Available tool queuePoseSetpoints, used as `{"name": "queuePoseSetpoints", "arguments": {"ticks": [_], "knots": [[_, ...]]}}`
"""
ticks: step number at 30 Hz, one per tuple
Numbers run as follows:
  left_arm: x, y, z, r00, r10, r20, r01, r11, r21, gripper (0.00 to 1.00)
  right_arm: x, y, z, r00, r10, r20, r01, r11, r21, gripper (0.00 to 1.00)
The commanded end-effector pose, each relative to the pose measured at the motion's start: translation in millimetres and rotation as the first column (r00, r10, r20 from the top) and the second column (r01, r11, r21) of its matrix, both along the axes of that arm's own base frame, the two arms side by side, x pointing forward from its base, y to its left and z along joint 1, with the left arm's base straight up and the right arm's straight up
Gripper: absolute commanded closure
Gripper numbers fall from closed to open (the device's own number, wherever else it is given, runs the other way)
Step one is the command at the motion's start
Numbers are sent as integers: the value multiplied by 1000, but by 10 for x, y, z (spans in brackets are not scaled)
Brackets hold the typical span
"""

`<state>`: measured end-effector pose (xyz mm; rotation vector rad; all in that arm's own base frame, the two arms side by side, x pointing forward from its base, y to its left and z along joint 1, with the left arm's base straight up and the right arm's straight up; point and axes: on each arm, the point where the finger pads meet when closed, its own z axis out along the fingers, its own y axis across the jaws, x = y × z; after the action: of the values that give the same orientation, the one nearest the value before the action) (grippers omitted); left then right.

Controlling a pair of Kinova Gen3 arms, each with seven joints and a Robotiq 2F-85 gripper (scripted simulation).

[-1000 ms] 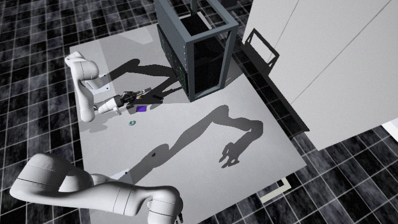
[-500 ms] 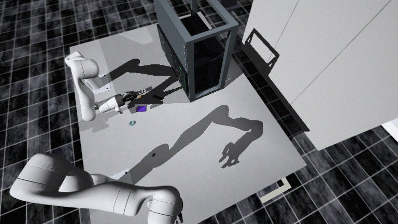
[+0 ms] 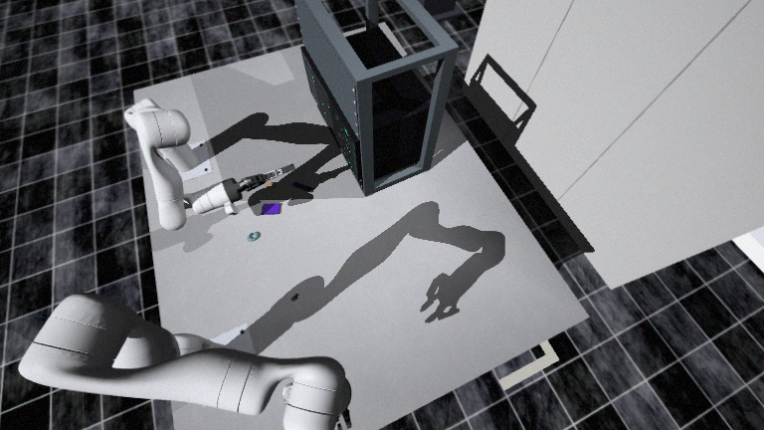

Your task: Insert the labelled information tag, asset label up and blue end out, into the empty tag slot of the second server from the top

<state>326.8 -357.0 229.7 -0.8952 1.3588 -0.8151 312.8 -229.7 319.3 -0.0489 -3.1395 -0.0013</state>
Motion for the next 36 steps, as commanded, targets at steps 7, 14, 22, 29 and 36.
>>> {"name": "queuePoseSetpoints", "arguments": {"ticks": [7, 14, 22, 29, 36], "knots": [[69, 14, 42, 1000, 1, -8, 0, 989, 149, 987, 2, -2, 7, 1000, 0, 2, 0, 1000, -1, 606], [134, 31, 73, 1000, 3, -15, 2, 958, 287, 987, 2, -2, 7, 1000, 0, 2, 0, 1000, -1, 606], [192, 48, 101, 1000, 5, -22, 4, 913, 407, 987, 2, -2, 7, 1000, 0, 2, 0, 1000, -1, 606], [262, 70, 135, 1000, 10, -29, 8, 839, 544, 987, 2, -2, 7, 1000, 0, 2, 0, 1000, -1, 606], [323, 92, 164, 999, 15, -35, 12, 756, 655, 987, 2, -2, 7, 1000, 0, 2, 0, 1000, -1, 606]]}}
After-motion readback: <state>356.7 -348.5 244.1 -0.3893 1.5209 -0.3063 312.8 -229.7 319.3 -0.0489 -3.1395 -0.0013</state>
